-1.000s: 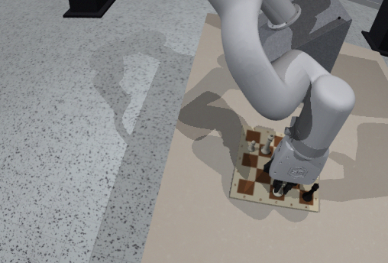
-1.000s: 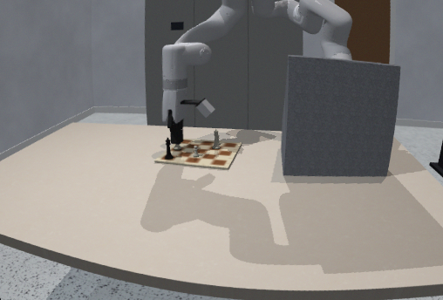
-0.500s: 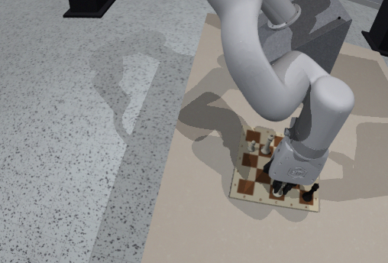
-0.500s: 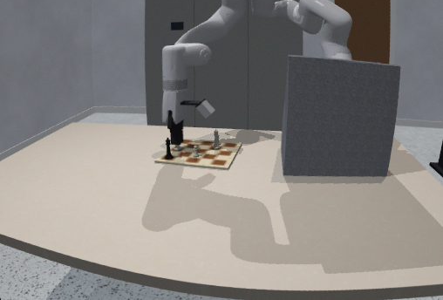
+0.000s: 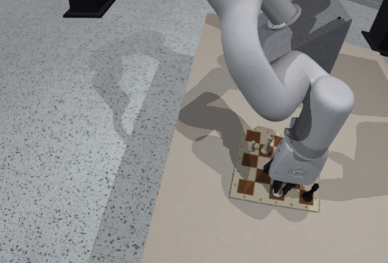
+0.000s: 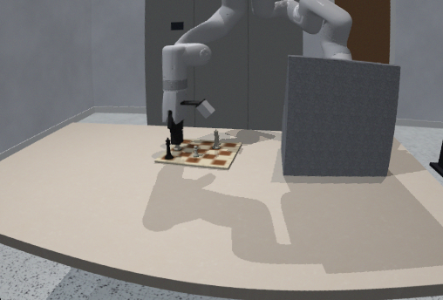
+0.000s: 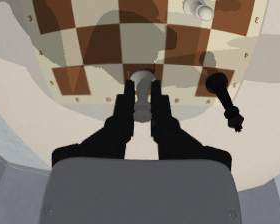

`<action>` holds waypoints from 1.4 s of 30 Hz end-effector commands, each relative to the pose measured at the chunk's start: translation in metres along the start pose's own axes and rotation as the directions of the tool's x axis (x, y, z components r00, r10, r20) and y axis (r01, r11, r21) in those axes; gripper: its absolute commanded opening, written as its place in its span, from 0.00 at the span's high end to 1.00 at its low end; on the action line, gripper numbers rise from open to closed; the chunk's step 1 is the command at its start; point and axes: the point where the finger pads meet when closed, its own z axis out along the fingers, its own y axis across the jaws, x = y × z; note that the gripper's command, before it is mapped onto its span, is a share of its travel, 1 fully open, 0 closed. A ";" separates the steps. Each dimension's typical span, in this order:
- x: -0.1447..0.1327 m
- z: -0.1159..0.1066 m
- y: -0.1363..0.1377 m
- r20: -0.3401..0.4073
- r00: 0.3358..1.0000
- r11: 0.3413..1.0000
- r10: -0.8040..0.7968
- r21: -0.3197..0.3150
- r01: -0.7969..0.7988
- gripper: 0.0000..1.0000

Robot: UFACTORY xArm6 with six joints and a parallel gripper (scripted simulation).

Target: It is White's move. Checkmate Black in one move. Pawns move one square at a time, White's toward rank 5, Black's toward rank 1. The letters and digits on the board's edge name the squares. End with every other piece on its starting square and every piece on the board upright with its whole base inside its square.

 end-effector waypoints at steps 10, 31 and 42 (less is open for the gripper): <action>-0.001 -0.002 0.000 0.003 1.000 1.000 0.001 -0.001 -0.001 1.00; -0.001 -0.002 0.000 0.003 1.000 1.000 0.001 -0.001 -0.001 0.58; -0.001 -0.002 0.000 0.003 1.000 1.000 0.001 -0.001 -0.001 0.58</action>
